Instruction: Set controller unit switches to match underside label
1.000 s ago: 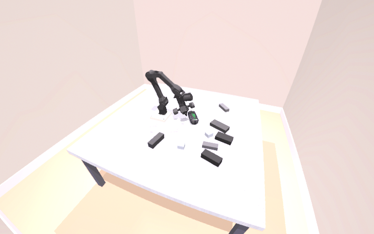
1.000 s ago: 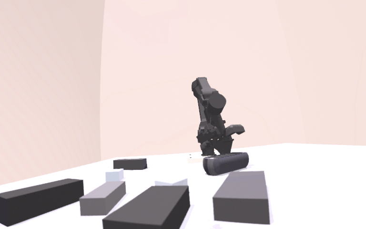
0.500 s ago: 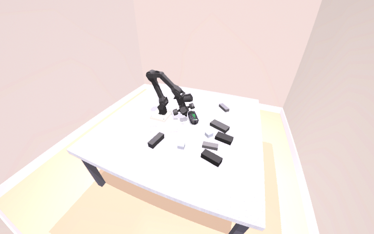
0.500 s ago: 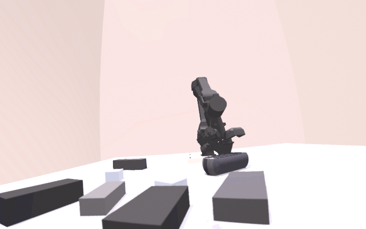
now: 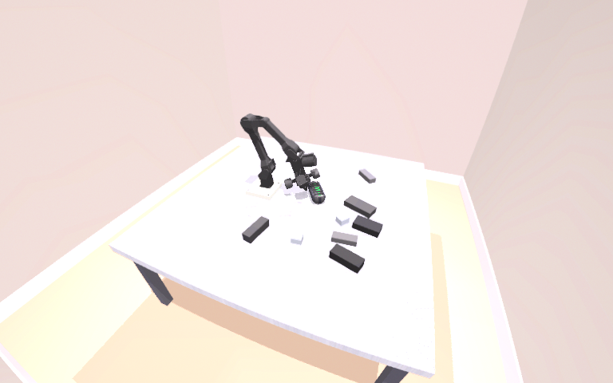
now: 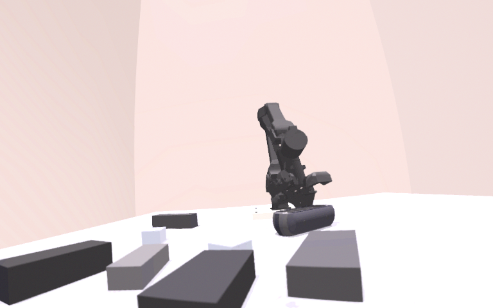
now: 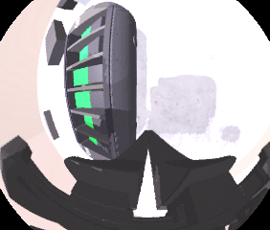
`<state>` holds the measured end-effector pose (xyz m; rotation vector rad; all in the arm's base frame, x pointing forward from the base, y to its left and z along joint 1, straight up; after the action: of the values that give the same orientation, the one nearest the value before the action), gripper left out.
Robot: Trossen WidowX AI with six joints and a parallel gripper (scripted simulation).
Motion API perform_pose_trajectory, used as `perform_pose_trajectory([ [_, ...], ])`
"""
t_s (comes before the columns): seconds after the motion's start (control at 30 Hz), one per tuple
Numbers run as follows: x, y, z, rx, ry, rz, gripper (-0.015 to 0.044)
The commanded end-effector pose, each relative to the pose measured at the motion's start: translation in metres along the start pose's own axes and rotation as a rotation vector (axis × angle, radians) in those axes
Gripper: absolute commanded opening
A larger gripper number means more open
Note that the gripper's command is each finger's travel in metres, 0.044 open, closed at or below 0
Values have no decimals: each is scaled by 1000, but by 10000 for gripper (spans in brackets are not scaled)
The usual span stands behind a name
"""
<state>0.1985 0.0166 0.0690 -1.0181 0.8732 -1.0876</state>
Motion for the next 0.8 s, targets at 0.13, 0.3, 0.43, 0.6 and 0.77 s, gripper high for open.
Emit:
perform_pose_trajectory([
  [0.13,0,1,3,0,4,-4,0],
  [0.3,-1,1,5,1,4,-4,0],
  [0.43,-2,3,9,1,4,-4,0],
  [0.6,-4,4,14,1,4,-3,0],
  [0.77,-5,6,20,2,4,-3,0],
])
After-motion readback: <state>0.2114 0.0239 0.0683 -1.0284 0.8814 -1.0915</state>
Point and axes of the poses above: the point midway between the two fingers, 35 mm back from their tips, its own y axis out along the fingers, its own z axis across the jaws, x = y × z, the point moved 5 cm from there along -y, back along the fingers, and after that the axes turned 14 degrees about y, right-handed, at the moved point
